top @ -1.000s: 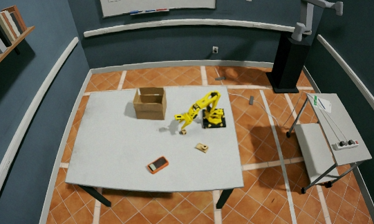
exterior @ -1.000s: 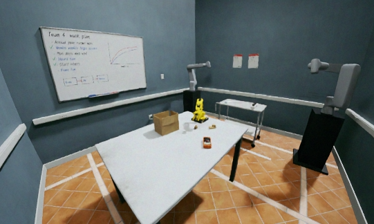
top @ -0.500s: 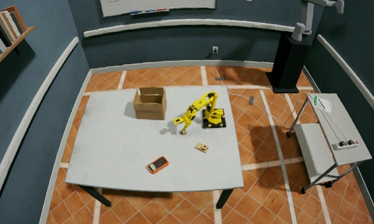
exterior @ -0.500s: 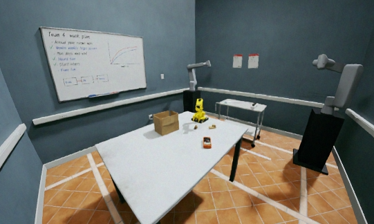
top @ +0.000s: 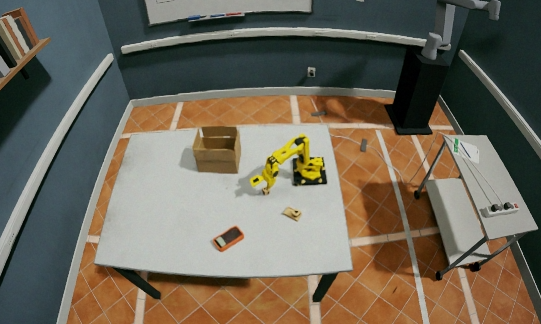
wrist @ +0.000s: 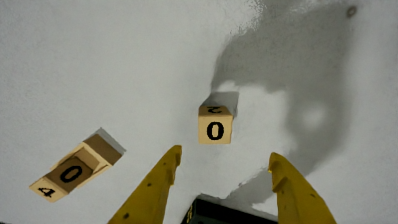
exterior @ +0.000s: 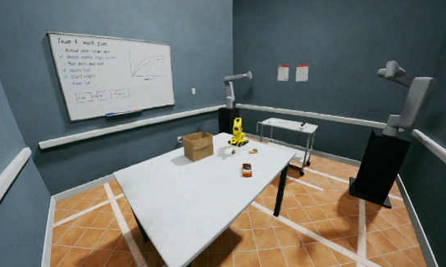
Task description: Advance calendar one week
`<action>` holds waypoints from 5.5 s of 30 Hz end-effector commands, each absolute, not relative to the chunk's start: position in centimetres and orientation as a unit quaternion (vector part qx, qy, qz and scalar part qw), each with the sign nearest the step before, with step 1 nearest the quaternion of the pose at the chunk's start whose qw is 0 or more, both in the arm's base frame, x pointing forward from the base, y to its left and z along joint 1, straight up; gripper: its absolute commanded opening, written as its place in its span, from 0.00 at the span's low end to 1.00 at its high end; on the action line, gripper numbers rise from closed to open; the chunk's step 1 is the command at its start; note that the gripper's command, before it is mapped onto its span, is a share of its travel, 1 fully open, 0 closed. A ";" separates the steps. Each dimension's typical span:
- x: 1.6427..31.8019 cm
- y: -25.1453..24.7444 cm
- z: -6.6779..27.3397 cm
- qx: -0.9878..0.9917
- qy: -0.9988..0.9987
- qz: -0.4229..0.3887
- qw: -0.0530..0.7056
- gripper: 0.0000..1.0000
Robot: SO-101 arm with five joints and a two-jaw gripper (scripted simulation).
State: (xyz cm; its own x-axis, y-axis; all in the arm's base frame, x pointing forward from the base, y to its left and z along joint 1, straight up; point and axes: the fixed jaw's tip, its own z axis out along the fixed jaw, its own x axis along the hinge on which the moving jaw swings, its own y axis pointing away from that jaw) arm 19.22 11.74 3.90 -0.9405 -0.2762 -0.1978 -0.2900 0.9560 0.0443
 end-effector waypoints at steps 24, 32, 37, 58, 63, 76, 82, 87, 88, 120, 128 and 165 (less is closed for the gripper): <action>18.7 12.1 2.9 -0.182 0.983 -0.002 -0.005 0.35; 18.7 12.1 2.9 -0.182 0.983 -0.002 -0.005 0.35; 18.6 12.0 3.2 -0.192 0.981 -0.003 -0.009 0.35; 18.6 12.0 3.2 -0.192 0.981 -0.003 -0.009 0.35; 18.7 12.0 2.9 -0.192 0.981 -0.003 -0.009 0.35; 18.7 12.1 1.5 -0.192 0.981 -0.003 -0.009 0.35; 18.7 12.1 0.5 -0.192 0.981 -0.003 -0.009 0.35; 18.7 12.1 0.0 -0.192 0.981 -0.003 -0.009 0.35; 18.7 12.0 -0.1 -0.192 0.981 -0.003 -0.009 0.35; 18.7 11.8 -0.8 -0.192 0.981 -0.003 -0.009 0.32; 18.8 11.5 -0.8 -0.192 0.981 -0.003 -0.009 0.28; 19.0 11.0 -0.8 -0.192 0.981 -0.003 -0.009 0.16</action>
